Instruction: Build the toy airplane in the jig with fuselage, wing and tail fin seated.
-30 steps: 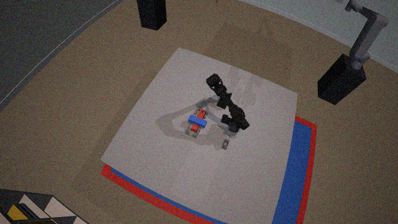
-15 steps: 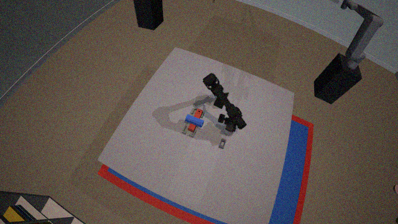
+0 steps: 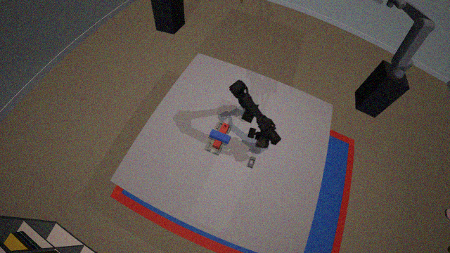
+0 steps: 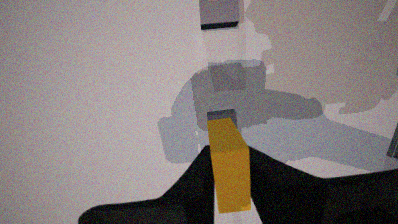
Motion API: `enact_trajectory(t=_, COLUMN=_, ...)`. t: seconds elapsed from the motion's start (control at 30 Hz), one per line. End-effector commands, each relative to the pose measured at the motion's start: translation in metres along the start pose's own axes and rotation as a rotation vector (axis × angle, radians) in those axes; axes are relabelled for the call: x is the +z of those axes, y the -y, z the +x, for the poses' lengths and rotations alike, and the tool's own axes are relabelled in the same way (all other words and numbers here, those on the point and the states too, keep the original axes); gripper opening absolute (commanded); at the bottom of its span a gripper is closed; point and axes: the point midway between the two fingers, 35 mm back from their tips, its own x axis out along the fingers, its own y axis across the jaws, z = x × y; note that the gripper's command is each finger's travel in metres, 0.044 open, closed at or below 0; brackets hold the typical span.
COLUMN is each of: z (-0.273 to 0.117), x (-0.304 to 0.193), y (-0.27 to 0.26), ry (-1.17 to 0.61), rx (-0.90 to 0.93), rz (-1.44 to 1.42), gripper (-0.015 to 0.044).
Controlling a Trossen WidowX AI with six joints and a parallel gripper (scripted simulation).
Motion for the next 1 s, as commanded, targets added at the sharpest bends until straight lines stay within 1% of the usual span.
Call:
enact_trajectory(t=0.0, z=-0.014, x=0.001, y=-0.002, ry=-0.001, rx=0.003, rz=0.001, gripper=0.0)
enact_trajectory(t=0.83, z=-0.092, x=-0.008, y=0.002, ry=-0.015, rx=-0.029, rz=-0.003, gripper=0.0)
enact_trajectory(t=0.97, z=-0.096, x=-0.01, y=0.003, ry=-0.017, rx=-0.032, rz=-0.002, gripper=0.0)
